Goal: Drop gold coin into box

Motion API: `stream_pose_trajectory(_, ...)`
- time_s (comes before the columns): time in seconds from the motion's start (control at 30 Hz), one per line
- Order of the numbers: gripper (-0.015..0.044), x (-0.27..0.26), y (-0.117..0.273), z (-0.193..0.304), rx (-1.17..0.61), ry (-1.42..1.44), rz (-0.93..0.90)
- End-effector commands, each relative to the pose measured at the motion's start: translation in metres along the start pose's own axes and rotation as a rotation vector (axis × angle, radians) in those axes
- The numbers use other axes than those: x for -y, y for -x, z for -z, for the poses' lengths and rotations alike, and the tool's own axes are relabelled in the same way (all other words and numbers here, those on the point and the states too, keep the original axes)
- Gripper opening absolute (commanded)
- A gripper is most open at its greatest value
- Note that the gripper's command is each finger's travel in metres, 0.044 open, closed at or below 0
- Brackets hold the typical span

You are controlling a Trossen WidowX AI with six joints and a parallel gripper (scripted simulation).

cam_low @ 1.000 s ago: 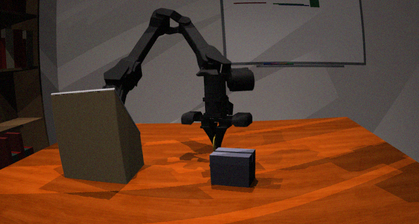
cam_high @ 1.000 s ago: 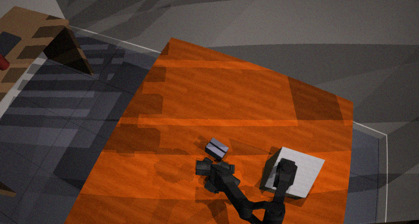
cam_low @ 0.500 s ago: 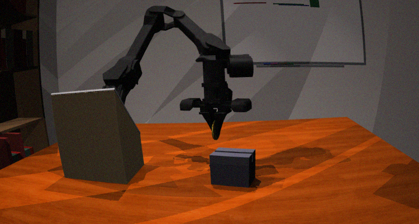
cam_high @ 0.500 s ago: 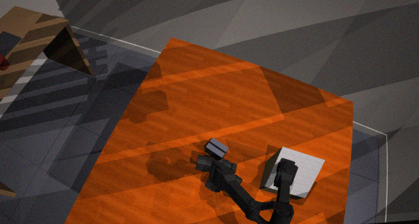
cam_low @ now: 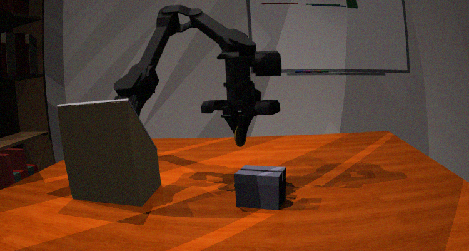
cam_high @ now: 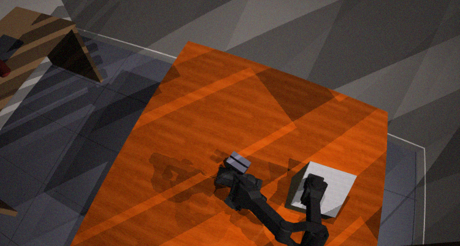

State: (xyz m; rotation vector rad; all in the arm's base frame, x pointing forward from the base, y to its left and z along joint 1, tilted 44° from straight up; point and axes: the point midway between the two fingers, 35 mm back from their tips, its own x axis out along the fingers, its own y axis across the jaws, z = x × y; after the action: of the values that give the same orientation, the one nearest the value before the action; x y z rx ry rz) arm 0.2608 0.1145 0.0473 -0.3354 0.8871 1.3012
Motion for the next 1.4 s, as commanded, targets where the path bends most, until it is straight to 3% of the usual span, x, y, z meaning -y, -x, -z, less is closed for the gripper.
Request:
stream_pose_trajectory(0.0,0.0000,-0.0006,0.0015,-0.0019,0.006,-0.117,0.000)
stream_pose_trajectory(1.37,0.0000,-0.0056,0.0019,-0.0071,0.005,-1.456,-0.005)
